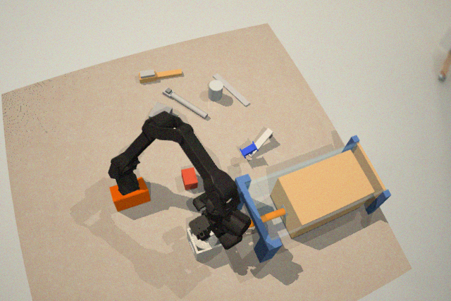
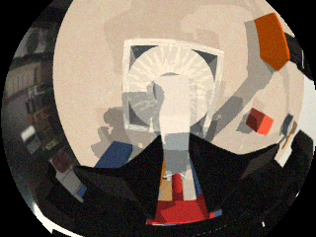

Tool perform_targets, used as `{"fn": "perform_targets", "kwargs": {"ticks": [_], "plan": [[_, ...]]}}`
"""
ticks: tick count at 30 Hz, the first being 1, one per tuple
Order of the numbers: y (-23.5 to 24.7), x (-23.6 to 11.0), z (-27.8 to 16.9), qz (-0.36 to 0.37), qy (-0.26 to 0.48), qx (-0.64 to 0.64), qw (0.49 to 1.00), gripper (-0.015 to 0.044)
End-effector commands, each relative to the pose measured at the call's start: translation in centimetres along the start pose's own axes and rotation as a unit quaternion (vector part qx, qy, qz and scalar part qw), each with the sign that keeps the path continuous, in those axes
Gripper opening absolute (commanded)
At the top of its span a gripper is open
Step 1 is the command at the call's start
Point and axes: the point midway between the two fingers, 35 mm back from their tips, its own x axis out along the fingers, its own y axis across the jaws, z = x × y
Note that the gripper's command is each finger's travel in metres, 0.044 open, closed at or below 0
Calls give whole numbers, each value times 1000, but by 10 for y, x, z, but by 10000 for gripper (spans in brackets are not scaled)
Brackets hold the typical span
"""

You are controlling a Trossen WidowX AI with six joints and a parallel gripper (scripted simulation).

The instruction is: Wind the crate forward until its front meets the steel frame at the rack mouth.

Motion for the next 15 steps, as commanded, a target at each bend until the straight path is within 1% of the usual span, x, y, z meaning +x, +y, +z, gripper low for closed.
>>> {"fn": "perform_targets", "kwargs": {"ticks": [1, 15], "plan": [[-3, 4, 1, -5, 0, -43, 999, 0], [-6, 3, 1, -8, 2, -77, 997, 0]]}}
